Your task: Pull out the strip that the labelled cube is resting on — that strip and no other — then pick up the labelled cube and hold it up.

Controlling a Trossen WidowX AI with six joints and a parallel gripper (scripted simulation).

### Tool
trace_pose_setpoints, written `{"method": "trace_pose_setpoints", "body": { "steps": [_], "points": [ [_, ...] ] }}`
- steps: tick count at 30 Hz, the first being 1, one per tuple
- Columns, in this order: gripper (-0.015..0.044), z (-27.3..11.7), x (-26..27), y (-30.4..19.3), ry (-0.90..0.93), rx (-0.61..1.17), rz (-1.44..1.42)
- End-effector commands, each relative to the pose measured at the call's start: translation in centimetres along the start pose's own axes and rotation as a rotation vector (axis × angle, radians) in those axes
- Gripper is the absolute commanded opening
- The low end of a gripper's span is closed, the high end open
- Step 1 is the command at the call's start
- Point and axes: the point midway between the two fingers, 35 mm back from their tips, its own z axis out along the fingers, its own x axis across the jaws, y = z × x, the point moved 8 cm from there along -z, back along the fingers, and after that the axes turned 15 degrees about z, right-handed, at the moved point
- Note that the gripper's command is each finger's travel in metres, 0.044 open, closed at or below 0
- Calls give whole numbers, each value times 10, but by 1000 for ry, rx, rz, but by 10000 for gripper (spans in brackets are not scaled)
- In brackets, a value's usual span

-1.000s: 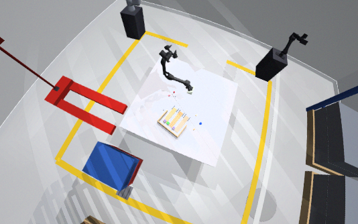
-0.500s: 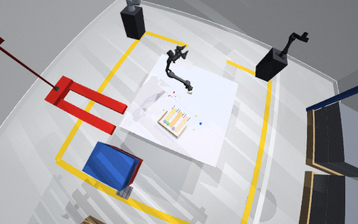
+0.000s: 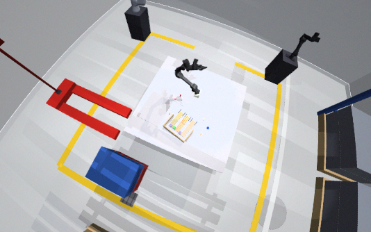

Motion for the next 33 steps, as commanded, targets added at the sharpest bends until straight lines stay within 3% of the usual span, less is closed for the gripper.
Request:
{"method": "trace_pose_setpoints", "body": {
  "steps": [1, 13, 27, 33],
  "points": [
    [400, 17, -17, -42, -150, 165, 135],
    [400, 20, -55, -189, -759, 635, 518],
    [400, -59, -33, -339, -1652, 1065, 700],
    [400, -63, -30, -344, -1696, 1081, 696]
  ]
}}
